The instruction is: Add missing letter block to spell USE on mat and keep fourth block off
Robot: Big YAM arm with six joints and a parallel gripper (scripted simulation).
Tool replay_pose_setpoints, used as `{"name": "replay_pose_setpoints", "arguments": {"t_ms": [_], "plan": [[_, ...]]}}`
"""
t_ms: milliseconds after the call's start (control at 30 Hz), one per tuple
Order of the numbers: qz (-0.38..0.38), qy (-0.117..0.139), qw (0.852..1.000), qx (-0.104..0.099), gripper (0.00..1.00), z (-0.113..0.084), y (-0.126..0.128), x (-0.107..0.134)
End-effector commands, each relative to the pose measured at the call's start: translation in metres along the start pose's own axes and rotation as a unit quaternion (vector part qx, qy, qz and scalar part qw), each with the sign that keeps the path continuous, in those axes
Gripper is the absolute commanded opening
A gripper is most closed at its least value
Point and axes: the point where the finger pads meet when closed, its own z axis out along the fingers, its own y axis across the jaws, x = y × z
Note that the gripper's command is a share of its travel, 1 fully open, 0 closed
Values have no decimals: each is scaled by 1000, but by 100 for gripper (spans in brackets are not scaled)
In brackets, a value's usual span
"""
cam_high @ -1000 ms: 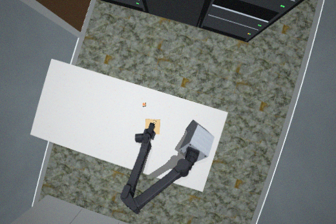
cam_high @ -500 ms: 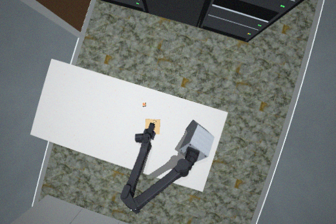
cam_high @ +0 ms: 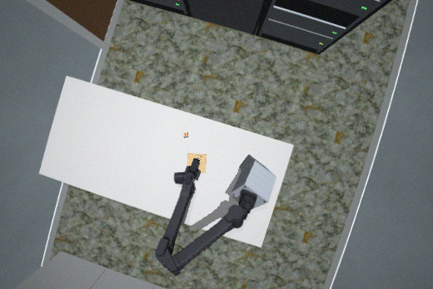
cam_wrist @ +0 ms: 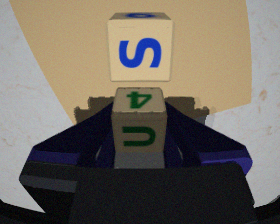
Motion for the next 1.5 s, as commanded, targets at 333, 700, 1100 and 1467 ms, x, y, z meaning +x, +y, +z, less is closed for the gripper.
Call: {"name": "replay_pose_setpoints", "arguments": {"t_ms": [333,700,1100,1467], "plan": [[4,-2,1000,-1,33,4,0,-3],[5,-2,1000,0,45,4,0,-3],[5,-2,1000,0,57,4,0,-3],[5,-2,1000,0,57,4,0,-3]]}}
